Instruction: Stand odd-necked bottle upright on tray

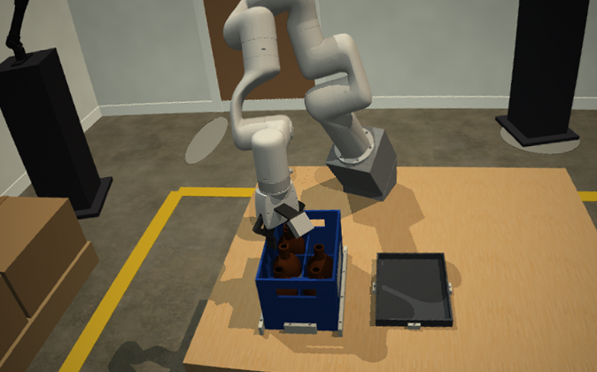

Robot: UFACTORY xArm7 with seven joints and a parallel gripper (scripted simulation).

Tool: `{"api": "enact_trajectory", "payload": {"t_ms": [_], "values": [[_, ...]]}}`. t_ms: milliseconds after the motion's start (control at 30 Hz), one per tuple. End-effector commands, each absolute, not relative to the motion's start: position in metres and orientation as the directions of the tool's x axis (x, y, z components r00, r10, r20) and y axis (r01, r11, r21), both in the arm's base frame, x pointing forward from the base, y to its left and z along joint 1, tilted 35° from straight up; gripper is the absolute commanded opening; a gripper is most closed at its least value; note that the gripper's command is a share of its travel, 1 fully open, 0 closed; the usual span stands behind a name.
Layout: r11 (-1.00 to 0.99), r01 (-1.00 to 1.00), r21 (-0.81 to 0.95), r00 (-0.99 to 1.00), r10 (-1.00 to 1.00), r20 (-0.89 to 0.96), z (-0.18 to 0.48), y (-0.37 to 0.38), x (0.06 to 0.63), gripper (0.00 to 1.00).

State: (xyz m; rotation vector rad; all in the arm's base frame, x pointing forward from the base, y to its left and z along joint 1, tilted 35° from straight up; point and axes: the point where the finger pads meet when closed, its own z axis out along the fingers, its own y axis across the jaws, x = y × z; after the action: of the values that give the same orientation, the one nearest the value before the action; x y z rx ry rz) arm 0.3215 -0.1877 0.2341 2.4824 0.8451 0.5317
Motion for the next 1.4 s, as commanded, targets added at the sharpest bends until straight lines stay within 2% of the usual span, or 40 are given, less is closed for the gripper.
{"api": "enact_trajectory", "payload": {"t_ms": [0, 1367], "values": [[-0.704, 0.464, 0.538, 0.736, 0.644, 0.208, 0.235, -0.188, 0.322, 0.65], [-0.704, 0.464, 0.538, 0.736, 0.644, 0.208, 0.205, -0.199, 0.341, 0.65]]}}
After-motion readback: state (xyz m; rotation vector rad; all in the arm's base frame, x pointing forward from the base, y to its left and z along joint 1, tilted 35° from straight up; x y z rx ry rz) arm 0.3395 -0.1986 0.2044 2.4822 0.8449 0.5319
